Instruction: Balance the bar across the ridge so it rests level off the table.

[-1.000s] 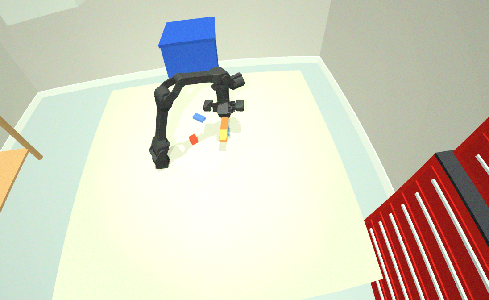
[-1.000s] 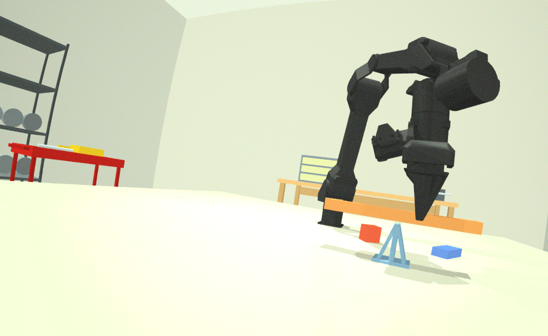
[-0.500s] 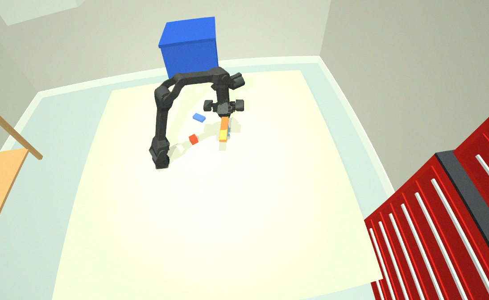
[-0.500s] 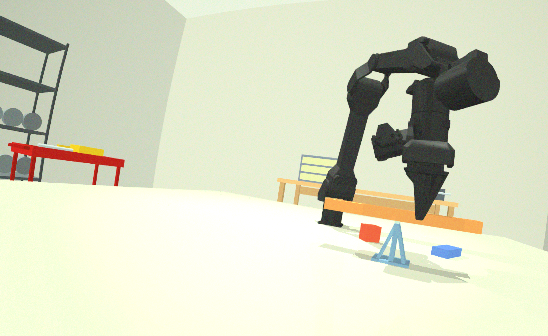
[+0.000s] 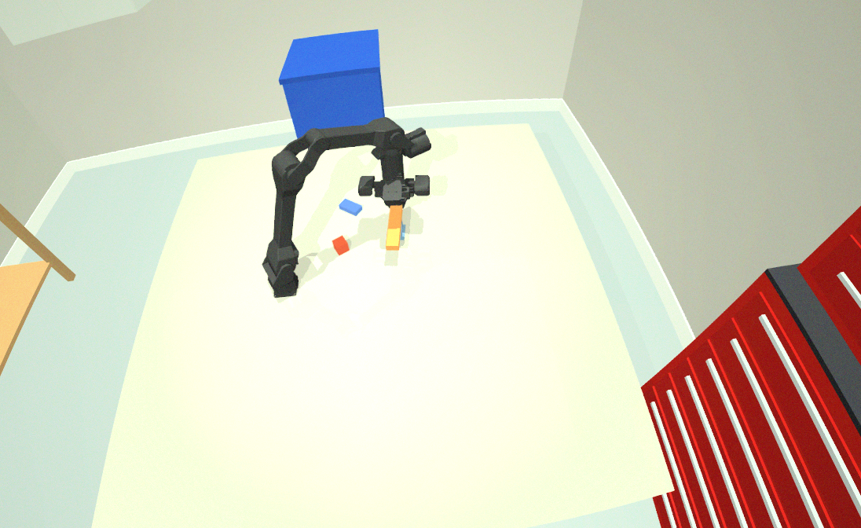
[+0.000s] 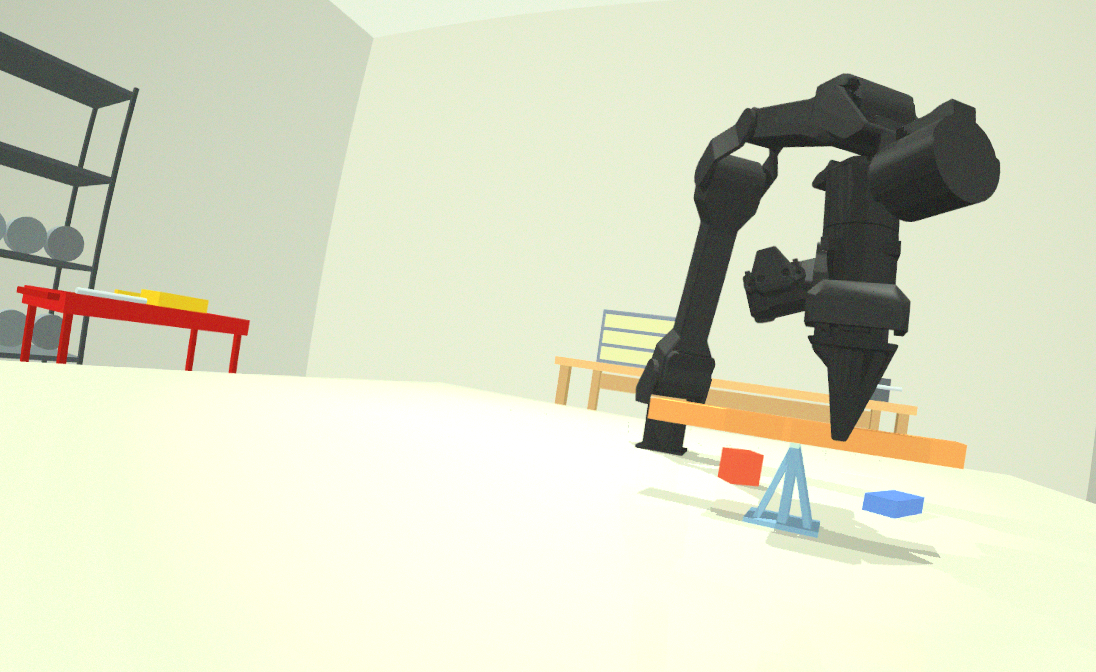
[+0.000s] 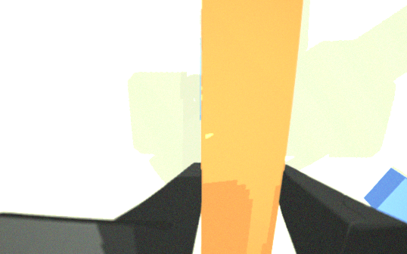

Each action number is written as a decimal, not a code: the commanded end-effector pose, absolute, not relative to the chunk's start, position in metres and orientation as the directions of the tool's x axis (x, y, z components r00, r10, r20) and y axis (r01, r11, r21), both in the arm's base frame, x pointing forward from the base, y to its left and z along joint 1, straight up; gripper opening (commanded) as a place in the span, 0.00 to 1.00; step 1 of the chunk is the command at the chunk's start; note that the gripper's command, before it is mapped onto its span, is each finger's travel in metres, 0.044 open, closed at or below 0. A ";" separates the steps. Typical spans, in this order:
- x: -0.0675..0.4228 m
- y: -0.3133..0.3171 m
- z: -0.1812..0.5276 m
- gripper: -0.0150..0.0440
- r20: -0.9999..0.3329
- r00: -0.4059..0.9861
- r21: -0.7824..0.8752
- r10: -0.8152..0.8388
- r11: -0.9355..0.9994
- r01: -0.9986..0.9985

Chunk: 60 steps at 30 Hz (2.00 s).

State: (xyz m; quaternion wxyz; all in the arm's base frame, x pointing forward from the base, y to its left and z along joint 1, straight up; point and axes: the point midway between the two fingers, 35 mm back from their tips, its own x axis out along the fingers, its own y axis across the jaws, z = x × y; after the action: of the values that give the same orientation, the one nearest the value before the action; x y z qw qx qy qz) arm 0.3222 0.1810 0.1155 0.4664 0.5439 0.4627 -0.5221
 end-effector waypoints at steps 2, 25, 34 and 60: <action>0.322 0.181 0.116 0.48 -1.000 0.027 0.024 0.016 -0.137 0.990; 0.322 0.181 0.116 0.54 -1.000 0.027 0.024 0.016 -0.137 0.990; 0.322 0.181 0.116 0.54 -1.000 0.027 0.024 0.016 -0.137 0.990; 0.322 0.181 0.116 0.61 -1.000 0.027 0.024 0.016 -0.137 0.990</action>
State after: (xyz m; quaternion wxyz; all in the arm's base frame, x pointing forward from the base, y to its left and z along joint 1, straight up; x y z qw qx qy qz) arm 0.3222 0.1810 0.1155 0.4664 0.5439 0.4627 -0.5221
